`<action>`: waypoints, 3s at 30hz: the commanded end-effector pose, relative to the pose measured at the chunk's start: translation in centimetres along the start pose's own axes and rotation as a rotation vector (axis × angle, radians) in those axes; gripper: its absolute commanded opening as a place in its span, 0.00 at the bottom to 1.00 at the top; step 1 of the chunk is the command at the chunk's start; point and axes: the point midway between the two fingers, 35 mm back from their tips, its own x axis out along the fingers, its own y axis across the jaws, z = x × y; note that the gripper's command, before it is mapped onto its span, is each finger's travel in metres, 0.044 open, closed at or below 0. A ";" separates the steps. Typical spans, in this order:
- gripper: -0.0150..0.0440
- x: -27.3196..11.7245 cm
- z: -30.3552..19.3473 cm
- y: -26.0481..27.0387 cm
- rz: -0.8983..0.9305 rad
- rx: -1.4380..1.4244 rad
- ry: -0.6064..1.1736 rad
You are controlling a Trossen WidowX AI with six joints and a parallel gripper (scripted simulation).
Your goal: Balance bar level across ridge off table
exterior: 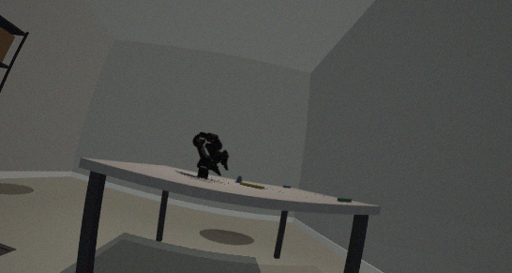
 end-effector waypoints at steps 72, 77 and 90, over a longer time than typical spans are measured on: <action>0.79 5.1 15.2 4.8 -0.494 0.141 0.337; 0.79 6.4 16.0 5.6 -0.538 0.150 0.331; 0.79 10.1 15.6 4.8 -0.577 0.157 0.323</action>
